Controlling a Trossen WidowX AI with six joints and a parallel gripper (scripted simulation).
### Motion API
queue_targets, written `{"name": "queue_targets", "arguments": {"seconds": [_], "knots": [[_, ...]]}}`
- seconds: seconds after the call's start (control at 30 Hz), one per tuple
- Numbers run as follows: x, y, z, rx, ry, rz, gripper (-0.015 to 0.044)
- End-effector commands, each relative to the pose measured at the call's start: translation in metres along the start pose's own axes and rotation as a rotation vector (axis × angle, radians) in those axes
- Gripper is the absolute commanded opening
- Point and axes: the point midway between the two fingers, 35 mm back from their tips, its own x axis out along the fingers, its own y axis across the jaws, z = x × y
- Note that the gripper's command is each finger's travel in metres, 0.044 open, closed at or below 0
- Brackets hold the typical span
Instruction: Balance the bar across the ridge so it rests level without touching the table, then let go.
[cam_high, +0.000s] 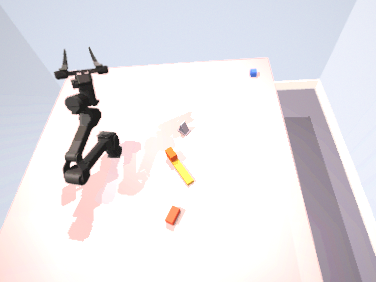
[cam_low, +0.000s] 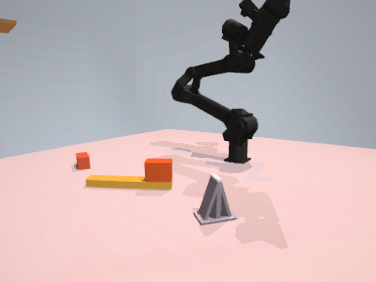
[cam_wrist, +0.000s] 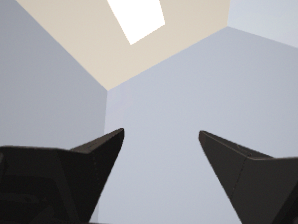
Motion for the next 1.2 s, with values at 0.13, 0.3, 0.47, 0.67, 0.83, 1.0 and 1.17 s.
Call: {"name": "queue_targets", "arguments": {"seconds": [0.13, 0.3, 0.47, 0.67, 0.83, 1.0, 1.17], "knots": [[0.009, -0.017, -0.008, -0.032, 0.047, -0.073, 0.0315], [0.020, -0.044, -0.019, -0.075, 0.111, -0.183, 0.0315], [0.025, -0.072, -0.026, -0.103, 0.168, -0.294, 0.0315], [0.028, -0.108, -0.032, -0.133, 0.228, -0.434, 0.0315], [0.026, -0.139, -0.033, -0.160, 0.273, -0.555, 0.0315], [0.020, -0.171, -0.032, -0.182, 0.312, -0.678, 0.0315], [0.010, -0.201, -0.027, -0.206, 0.341, -0.801, 0.0315]]}}
